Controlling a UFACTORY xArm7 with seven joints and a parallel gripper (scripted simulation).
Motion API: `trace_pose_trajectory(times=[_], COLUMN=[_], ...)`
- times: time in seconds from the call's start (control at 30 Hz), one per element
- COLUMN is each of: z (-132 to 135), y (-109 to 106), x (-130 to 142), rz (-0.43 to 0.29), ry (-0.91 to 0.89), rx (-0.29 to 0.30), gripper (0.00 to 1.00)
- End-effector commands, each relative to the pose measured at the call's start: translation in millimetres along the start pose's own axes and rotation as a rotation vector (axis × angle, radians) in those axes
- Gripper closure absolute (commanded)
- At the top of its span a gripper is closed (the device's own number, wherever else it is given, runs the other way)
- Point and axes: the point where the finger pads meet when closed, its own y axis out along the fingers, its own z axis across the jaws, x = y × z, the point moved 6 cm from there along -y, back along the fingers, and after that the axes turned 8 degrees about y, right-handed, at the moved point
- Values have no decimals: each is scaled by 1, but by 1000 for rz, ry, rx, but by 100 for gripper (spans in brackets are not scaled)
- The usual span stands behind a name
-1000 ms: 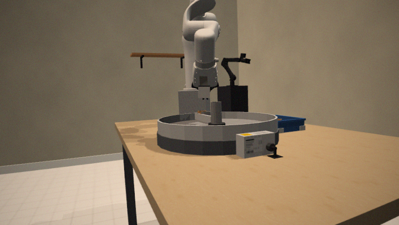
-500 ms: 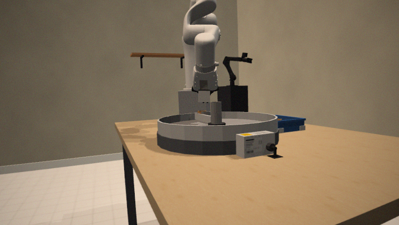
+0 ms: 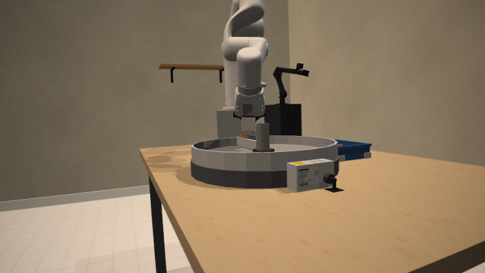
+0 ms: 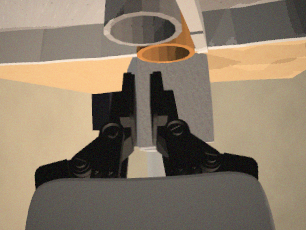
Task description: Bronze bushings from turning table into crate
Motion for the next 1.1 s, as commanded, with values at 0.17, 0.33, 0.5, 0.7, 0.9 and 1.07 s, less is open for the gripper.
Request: trace_pose_trajectory(times=[0.17,0.33,0.5,0.7,0.9,1.07], z=[-1,-1,-1,-1,-1,-2], y=[5,5,5,5,8,13], x=[-5,-6,-6,-6,-8,-13], rz=[3,3,3,3,3,3], ry=[0,0,0,0,0,0], rx=[-1,-1,-1,-1,-1,-1], gripper=[89,89,89,89,89,89])
